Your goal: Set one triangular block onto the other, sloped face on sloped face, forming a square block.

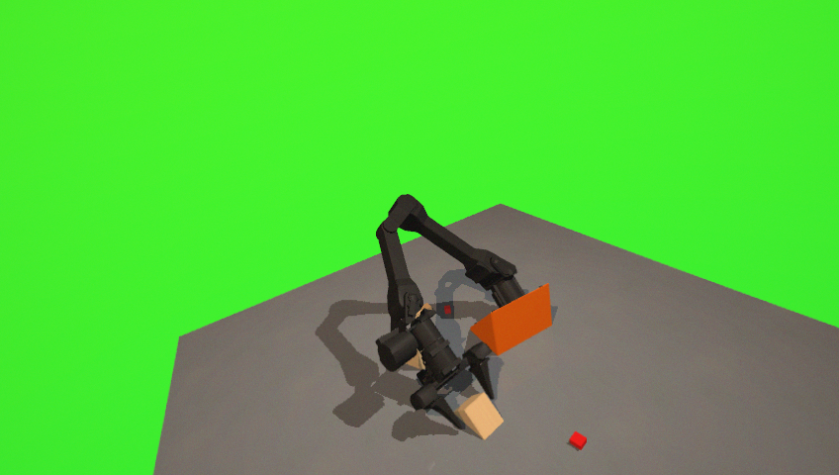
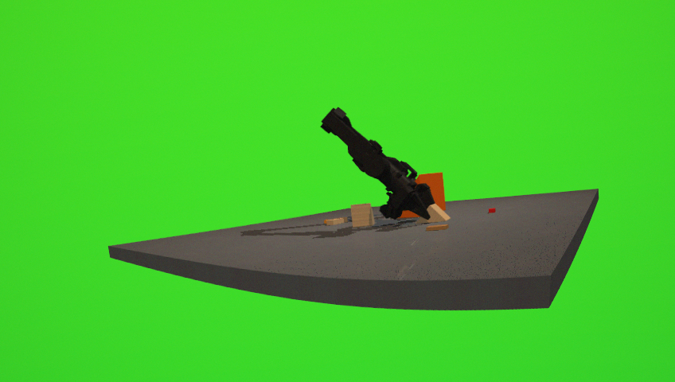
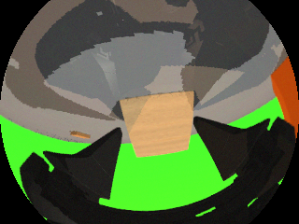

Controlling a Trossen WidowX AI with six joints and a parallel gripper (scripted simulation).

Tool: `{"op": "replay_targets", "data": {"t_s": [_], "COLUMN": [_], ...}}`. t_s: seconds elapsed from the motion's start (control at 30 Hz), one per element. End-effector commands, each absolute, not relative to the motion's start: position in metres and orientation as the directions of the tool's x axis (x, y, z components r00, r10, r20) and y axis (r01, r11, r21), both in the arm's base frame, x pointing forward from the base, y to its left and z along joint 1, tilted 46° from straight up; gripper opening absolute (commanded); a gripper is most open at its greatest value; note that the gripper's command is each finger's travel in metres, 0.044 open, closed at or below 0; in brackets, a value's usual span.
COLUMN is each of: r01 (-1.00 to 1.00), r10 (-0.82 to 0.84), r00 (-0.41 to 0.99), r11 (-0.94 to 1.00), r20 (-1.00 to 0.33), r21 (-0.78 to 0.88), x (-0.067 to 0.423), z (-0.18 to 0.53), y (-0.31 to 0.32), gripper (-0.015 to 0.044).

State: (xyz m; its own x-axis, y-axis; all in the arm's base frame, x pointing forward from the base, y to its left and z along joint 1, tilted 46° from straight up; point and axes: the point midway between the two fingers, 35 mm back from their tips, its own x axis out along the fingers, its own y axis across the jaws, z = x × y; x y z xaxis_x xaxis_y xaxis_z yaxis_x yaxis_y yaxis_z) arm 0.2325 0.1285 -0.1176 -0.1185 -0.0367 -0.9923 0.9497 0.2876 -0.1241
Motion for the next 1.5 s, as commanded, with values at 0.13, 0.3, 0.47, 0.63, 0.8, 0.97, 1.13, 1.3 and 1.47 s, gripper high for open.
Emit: {"op": "replay_targets", "data": {"t_s": [0.13,0.3,0.47,0.63,0.8,0.97,1.13,1.3,1.47], "r01": [0.95,0.95,0.95,0.95,0.95,0.95,0.95,0.949,0.949], "r10": [-0.037,-0.037,-0.037,-0.036,-0.034,-0.033,-0.033,-0.033,-0.033], "r00": [-0.118,-0.118,-0.118,-0.118,-0.118,-0.118,-0.119,-0.12,-0.12], "r11": [0.288,0.288,0.288,0.288,0.288,0.288,0.288,0.288,0.288], "r20": [-0.992,-0.992,-0.992,-0.992,-0.992,-0.992,-0.992,-0.992,-0.992], "r21": [-0.124,-0.124,-0.124,-0.123,-0.123,-0.123,-0.124,-0.124,-0.124], "x": [0.233,0.233,0.233,0.233,0.232,0.229,0.224,0.221,0.221], "z": [-0.118,-0.118,-0.117,-0.105,-0.089,-0.073,-0.055,-0.047,-0.047], "y": [0.128,0.128,0.129,0.143,0.16,0.176,0.192,0.2,0.2], "gripper": [0.0256,0.0203,0.0092,0.0,0.0,0.0,0.0,0.0,0.0]}}
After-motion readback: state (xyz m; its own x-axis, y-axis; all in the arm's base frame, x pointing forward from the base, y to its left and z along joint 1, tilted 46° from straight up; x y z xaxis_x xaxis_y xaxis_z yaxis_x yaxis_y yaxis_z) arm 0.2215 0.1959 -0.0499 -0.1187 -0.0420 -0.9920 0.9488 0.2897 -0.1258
